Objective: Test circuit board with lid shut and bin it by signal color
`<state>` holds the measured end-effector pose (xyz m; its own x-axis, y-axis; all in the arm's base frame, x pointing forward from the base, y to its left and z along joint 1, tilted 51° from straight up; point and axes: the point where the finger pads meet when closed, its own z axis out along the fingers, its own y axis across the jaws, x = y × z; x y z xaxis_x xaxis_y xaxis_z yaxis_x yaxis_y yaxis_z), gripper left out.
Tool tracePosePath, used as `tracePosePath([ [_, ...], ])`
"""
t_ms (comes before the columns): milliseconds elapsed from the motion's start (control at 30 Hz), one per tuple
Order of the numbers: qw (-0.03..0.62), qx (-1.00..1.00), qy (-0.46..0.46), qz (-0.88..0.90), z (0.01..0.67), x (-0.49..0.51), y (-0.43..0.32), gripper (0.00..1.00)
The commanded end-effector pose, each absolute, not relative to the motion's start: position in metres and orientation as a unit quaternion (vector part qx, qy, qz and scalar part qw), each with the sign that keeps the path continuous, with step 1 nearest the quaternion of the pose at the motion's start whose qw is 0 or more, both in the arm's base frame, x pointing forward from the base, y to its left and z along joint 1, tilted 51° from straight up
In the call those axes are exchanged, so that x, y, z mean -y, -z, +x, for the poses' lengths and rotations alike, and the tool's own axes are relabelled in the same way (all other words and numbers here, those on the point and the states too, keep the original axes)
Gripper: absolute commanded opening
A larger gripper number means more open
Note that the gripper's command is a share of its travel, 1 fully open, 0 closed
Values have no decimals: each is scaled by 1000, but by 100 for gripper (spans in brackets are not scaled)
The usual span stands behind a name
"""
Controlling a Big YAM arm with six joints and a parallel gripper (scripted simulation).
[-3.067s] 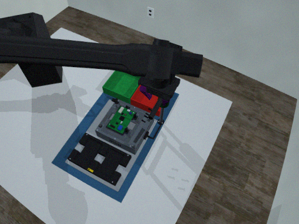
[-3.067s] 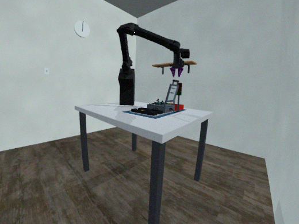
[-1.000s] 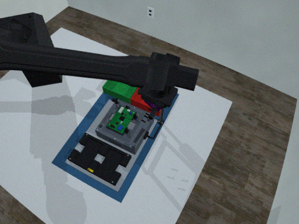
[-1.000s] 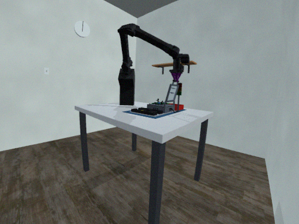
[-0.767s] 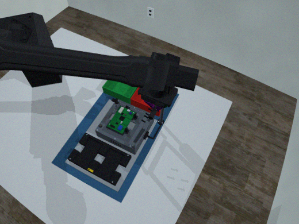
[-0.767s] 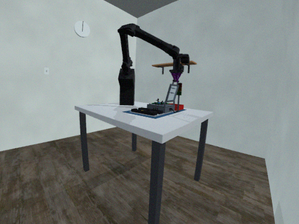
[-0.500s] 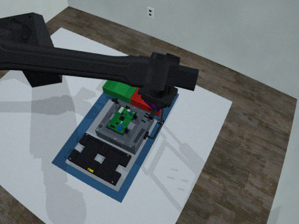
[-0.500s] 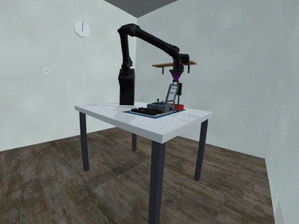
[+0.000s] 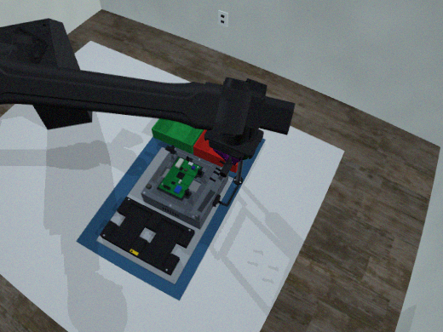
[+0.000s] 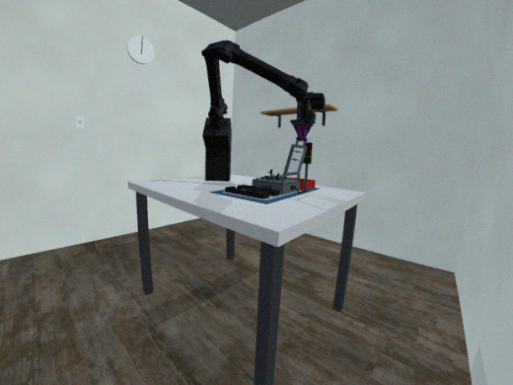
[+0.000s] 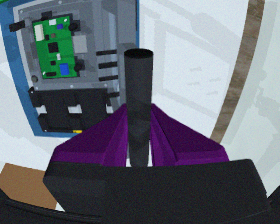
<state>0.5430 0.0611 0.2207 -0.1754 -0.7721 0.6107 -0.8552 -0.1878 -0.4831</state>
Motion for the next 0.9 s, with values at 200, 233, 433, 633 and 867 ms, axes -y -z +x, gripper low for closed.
tracePosePath([
  [200,40,639,-431,635,547,-59,-226,0],
  [233,41,639,-431,635,546,-59,-226,0],
  [433,39,639,-431,636,541,-60,-227,0],
  [633,37,638,-432,636,536,-63,-231,0],
  [867,33,635,-434,639,530,-70,-230,0],
])
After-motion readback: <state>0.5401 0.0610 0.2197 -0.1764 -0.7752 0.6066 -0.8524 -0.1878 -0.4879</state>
